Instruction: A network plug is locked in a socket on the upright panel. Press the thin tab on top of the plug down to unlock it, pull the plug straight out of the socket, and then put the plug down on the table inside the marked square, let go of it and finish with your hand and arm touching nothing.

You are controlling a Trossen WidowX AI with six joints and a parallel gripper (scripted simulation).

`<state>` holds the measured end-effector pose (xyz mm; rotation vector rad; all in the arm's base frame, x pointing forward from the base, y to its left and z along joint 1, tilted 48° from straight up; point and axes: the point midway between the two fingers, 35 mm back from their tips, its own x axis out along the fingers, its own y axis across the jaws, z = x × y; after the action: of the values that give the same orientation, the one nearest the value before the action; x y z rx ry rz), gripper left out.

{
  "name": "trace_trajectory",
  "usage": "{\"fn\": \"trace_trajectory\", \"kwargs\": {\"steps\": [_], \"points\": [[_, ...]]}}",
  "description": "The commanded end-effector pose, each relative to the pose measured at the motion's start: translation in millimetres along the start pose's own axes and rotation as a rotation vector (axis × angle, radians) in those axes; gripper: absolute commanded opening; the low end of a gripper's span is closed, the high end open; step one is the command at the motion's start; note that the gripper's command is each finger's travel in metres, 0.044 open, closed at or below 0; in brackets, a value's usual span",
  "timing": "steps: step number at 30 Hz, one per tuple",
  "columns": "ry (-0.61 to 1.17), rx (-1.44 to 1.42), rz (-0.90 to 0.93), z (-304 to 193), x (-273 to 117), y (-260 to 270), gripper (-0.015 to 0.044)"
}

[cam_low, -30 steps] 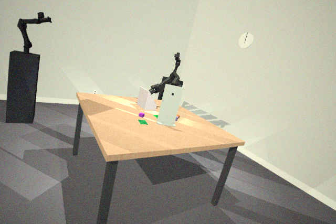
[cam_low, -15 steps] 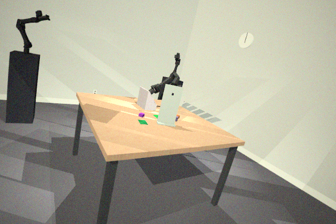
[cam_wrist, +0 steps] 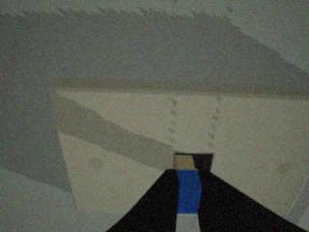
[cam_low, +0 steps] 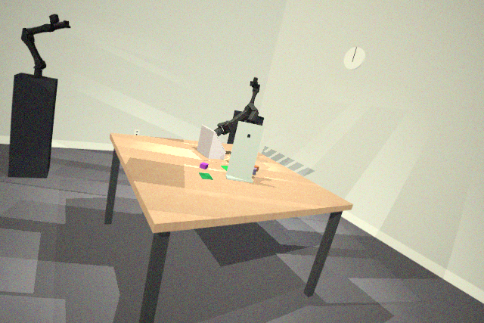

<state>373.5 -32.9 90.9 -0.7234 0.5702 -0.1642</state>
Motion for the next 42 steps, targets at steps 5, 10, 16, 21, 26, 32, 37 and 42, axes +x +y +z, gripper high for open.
{"fn": "trace_trajectory", "kwargs": {"steps": [5,10,16,21,26,32,37,42], "points": [[-0.001,-0.005,0.002,-1,-4,0,0.0000],[0.000,-0.005,0.002,-2,-7,0,0.0000],[0.000,-0.005,0.002,-3,-10,0,0.0000],[0.000,-0.005,0.002,-3,-12,0,0.0000],[0.000,-0.005,0.002,-4,-14,0,0.0000],[0.000,-0.005,0.002,-4,-17,0,0.0000],[0.000,-0.005,0.002,-4,-19,0,0.0000],[0.000,-0.005,0.002,-5,-22,0,0.0000]]}}
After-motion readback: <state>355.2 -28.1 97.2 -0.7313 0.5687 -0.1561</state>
